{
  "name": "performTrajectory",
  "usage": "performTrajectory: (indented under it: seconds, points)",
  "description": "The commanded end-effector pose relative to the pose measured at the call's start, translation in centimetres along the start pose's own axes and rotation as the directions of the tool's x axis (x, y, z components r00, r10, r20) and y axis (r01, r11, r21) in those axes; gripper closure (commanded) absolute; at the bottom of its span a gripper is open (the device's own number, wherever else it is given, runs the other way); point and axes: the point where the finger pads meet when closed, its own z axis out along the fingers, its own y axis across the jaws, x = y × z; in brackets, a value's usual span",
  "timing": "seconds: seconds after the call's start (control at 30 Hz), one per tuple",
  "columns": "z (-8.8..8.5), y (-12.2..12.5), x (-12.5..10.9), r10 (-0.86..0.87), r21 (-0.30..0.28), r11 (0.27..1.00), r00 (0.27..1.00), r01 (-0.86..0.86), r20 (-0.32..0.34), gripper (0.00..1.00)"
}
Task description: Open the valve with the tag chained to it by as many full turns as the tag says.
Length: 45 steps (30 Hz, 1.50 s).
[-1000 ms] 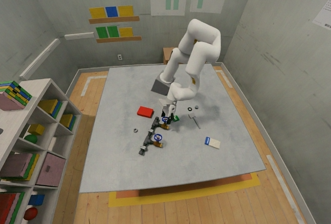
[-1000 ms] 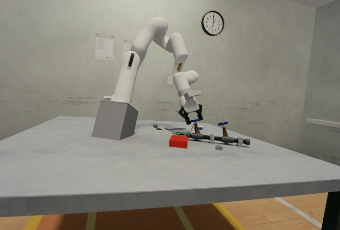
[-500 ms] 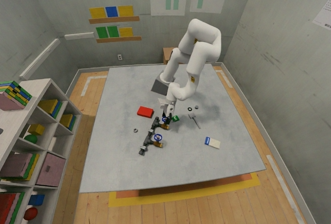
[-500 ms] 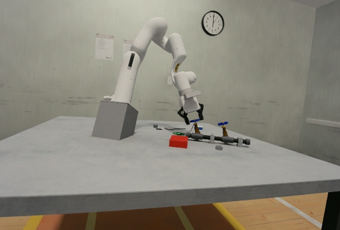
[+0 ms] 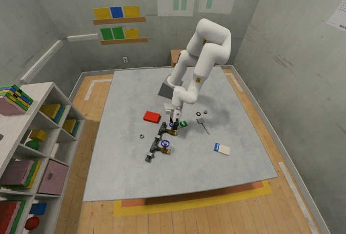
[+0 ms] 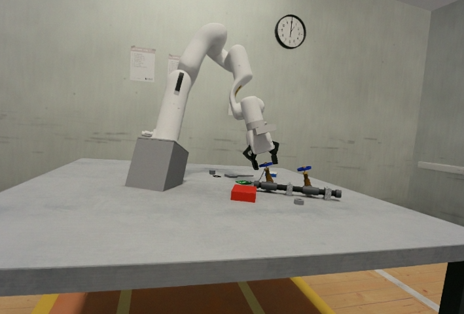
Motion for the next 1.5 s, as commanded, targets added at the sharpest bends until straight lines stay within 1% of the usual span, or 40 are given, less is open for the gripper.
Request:
performTrajectory:
  seconds: [0.0,0.4,0.43,1.47]
  points:
    - [-0.06,-0.16,0.1,0.004,-0.029,1.0,1.0,-0.004,0.028,0.0]
    - [-0.06,-0.16,0.1,0.004,-0.029,1.0,1.0,-0.004,0.028,0.0]
    - [-0.06,-0.16,0.1,0.004,-0.029,1.0,1.0,-0.004,0.028,1.0]
    - [-0.06,-0.16,0.1,-0.012,-0.028,1.0,1.0,0.013,0.028,1.0]
